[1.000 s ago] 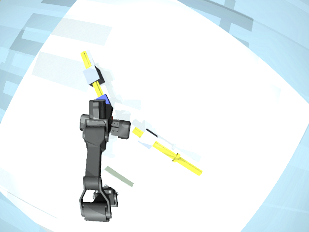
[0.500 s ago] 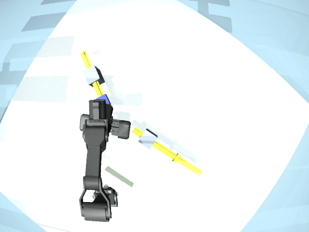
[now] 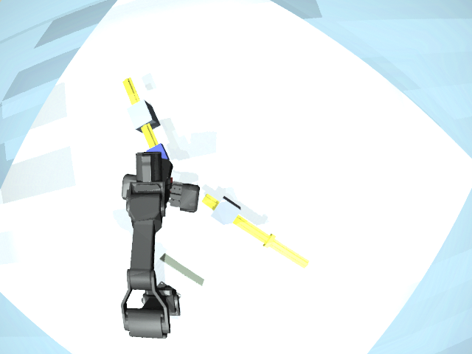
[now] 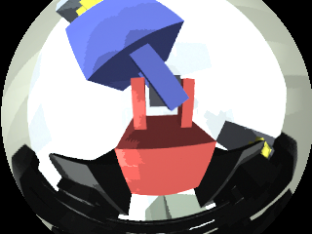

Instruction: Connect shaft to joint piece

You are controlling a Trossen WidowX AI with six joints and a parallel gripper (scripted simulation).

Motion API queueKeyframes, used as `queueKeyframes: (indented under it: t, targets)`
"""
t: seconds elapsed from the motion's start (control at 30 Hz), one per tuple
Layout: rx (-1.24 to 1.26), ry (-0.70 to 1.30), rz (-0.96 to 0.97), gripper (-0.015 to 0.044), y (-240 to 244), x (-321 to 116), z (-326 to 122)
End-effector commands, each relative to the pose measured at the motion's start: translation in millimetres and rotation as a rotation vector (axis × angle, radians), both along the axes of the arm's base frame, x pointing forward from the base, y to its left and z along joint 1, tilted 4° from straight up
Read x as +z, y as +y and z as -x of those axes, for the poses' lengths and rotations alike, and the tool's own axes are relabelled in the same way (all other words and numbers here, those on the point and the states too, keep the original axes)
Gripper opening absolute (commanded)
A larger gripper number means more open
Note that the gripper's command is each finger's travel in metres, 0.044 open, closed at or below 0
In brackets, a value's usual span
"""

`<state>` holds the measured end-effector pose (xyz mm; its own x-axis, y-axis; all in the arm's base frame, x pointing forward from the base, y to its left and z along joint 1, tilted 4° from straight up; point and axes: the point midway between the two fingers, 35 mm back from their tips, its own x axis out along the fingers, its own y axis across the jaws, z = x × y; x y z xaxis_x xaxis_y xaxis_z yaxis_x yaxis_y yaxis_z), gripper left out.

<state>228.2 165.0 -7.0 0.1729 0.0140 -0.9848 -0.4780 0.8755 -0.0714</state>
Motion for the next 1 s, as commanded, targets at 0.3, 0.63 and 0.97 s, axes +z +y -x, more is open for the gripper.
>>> queueKeyframes:
  t: [0.3,0.63,0.97]
  targets:
    - [0.000,0.000,0.000,0.0000,0.0,0.0,0.0]
    - [0.144,0.023,0.018,0.0000,-6.2,1.3,-3.9]
    - [0.317,0.048,0.041,0.0000,-12.5,2.9,-9.3]
